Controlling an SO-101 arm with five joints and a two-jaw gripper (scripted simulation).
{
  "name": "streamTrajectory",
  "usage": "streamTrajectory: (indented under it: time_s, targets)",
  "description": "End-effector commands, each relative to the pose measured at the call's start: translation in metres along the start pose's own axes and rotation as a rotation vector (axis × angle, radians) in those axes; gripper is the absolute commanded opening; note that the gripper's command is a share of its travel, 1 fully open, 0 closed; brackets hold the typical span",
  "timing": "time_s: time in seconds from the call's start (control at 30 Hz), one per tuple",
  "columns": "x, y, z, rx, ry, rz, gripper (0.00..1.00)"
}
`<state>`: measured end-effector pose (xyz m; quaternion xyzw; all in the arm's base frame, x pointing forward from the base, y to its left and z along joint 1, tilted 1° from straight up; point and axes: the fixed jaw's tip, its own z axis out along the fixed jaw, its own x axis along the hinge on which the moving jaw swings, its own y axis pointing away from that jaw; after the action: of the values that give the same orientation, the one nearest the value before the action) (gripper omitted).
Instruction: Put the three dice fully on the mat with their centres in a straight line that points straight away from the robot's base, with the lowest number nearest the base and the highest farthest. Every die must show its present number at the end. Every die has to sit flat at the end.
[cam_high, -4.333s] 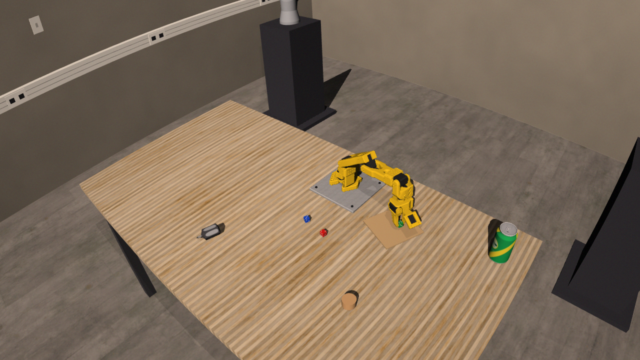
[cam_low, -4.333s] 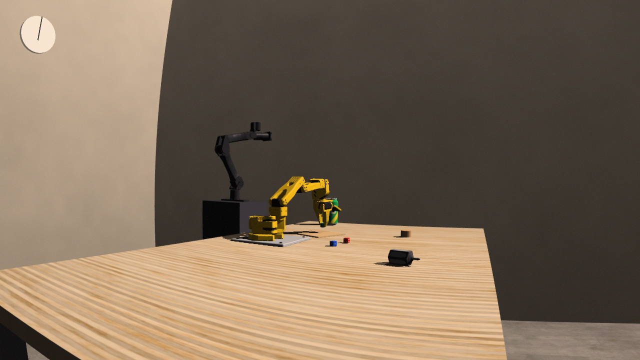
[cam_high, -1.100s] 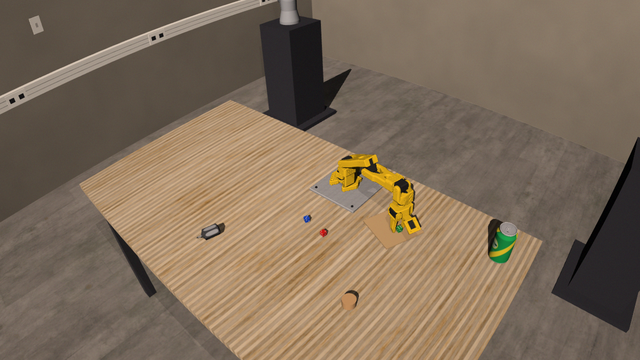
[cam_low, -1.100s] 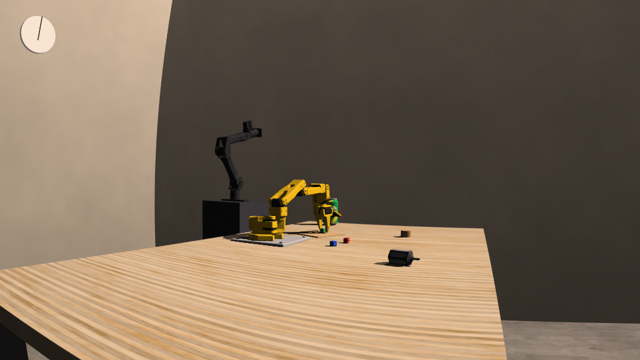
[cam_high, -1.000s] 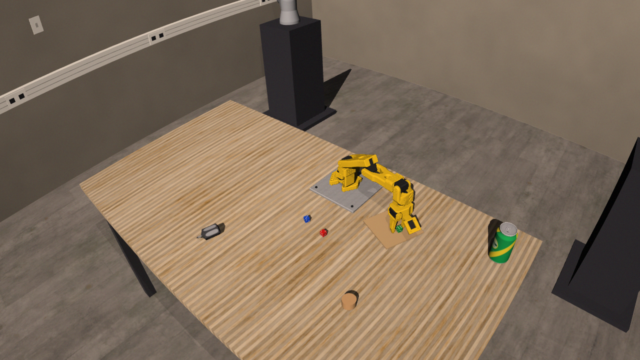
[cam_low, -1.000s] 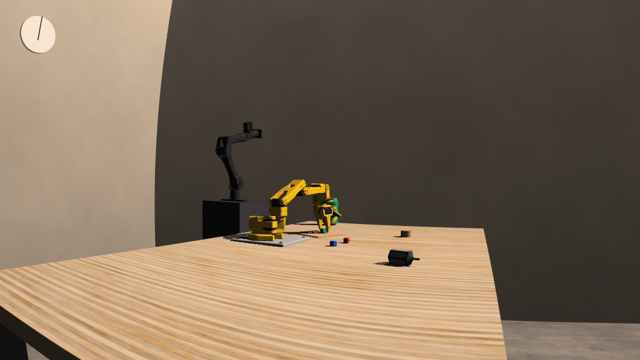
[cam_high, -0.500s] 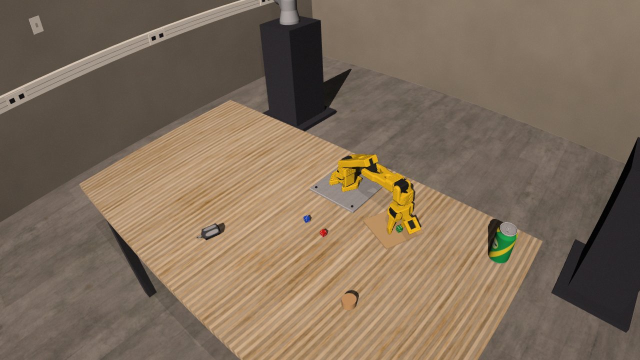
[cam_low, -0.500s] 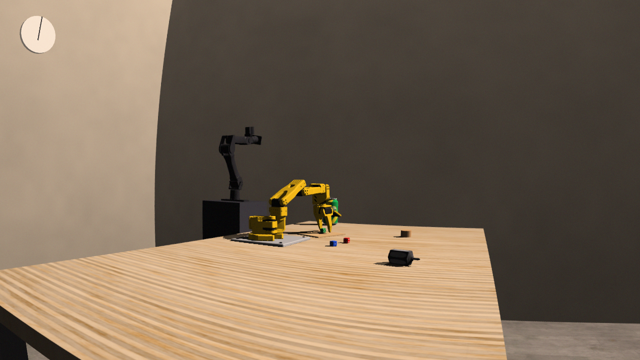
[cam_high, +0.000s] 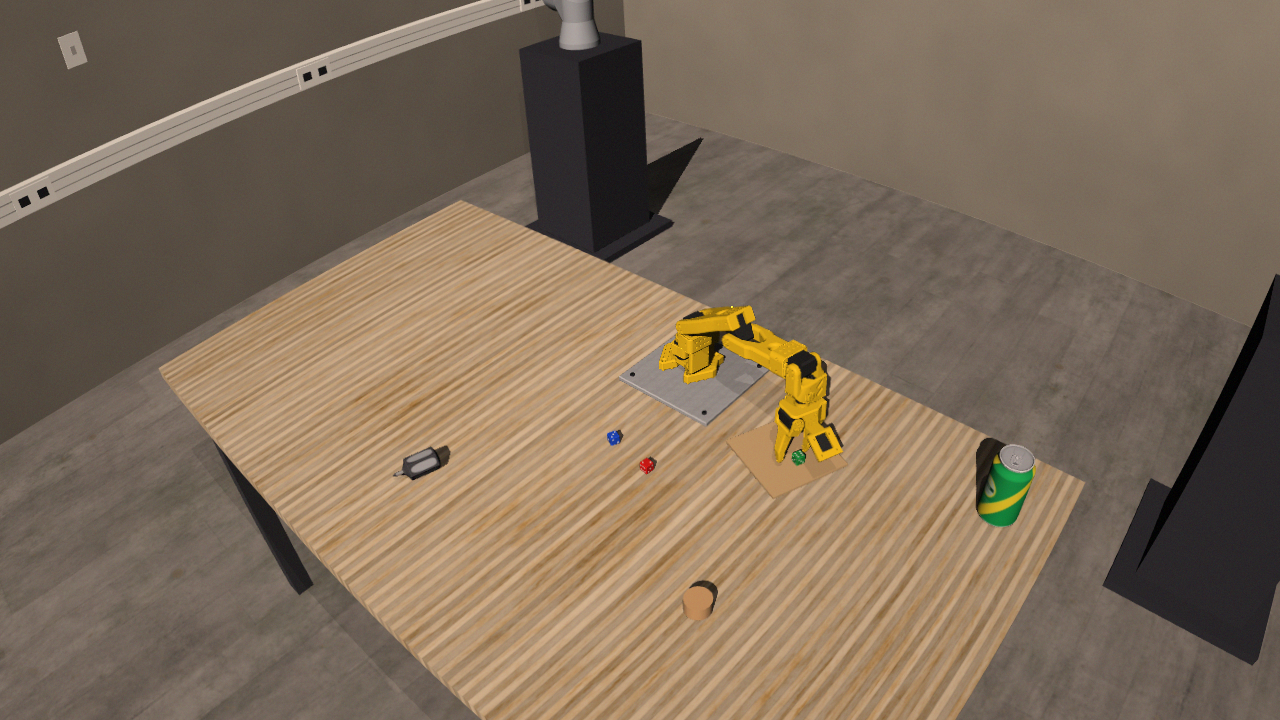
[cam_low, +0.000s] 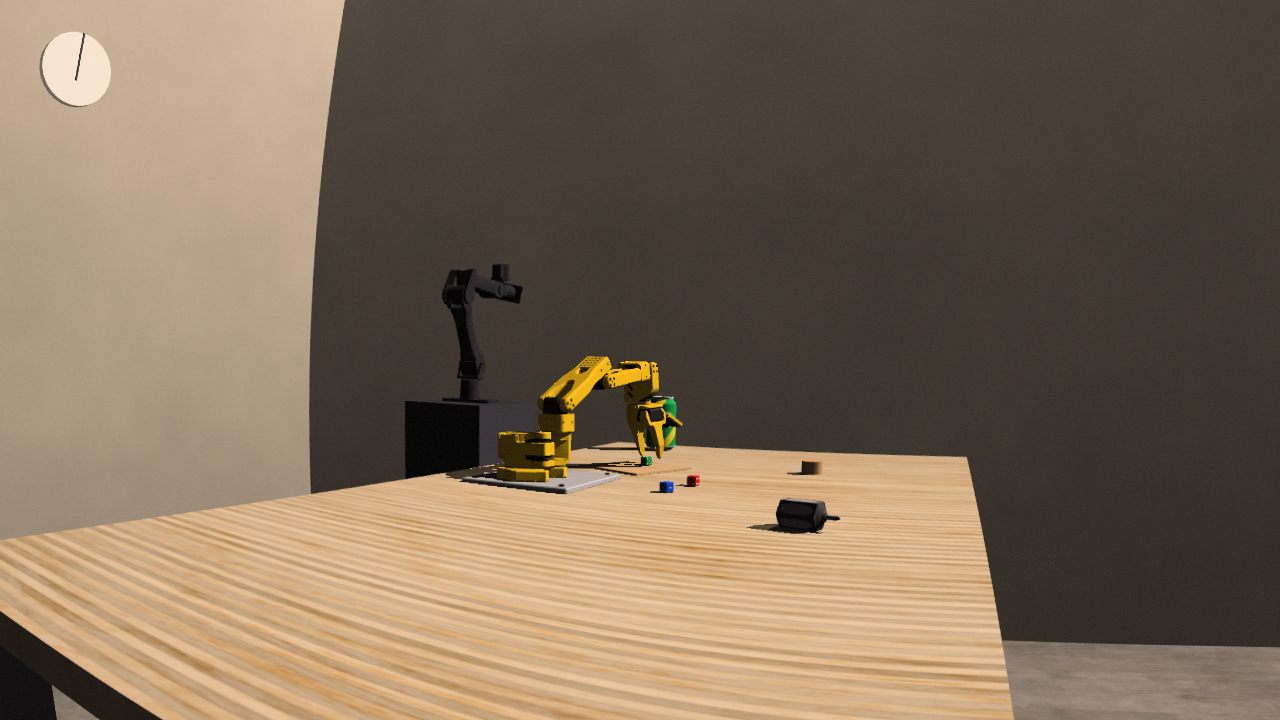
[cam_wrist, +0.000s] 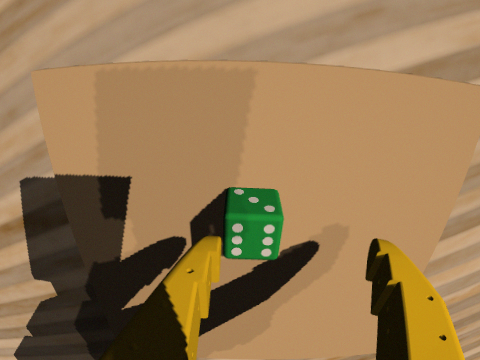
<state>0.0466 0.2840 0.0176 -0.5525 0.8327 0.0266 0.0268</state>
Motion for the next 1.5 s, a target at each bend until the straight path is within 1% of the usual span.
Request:
streamTrajectory:
  time_s: [0.0,0.2,0.37,1.23,1.3,1.37,1.47]
  targets:
    - [-0.002,0.002,-0.014,-0.009,-0.035,-0.008,0.27]
    - [-0.002,0.002,-0.034,-0.018,-0.075,-0.006,0.27]
    - [-0.002,0.002,-0.042,-0.021,-0.092,-0.005,0.27]
    - [-0.002,0.002,-0.045,-0.023,-0.098,-0.005,0.27]
    - [-0.003,0.002,-0.048,-0.026,-0.111,-0.005,0.27]
    - [-0.005,0.003,-0.055,-0.031,-0.136,-0.005,0.27]
    - [-0.008,0.004,-0.07,-0.044,-0.196,-0.005,0.26]
